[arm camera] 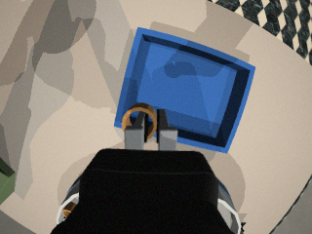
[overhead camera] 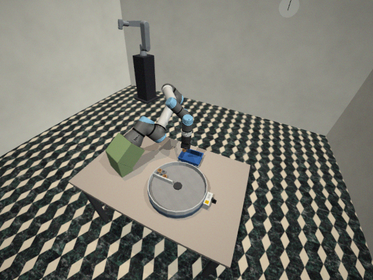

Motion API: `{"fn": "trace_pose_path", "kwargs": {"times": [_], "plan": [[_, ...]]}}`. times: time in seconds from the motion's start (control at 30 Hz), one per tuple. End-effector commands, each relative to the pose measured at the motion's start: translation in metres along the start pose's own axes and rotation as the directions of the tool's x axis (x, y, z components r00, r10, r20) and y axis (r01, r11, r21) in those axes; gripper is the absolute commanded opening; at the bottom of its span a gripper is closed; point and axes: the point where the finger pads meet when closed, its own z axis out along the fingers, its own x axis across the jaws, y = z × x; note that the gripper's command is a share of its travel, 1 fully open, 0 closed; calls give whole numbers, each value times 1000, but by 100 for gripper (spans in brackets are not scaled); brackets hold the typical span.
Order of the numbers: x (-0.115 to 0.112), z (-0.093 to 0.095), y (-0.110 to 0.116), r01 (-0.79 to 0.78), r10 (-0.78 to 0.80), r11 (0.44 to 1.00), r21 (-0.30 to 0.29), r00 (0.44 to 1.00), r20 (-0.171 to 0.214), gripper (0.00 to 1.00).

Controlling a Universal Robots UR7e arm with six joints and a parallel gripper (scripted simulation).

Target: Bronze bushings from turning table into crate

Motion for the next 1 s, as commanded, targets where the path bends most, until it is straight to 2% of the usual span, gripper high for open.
{"fn": "trace_pose_path", "kwargs": {"times": [0.0,0.1,0.5,0.67,0.97], "plan": [[0,10,-1,0,0,1000,0,1000,0,0],[1,25,-2,-1,1,1000,1,1000,-1,0],[1,25,-2,-1,1,1000,1,1000,-1,0],[1,50,-5,-3,3,1000,2,1000,0,0],[1,50,-5,-3,3,1000,2,1000,0,0]]}}
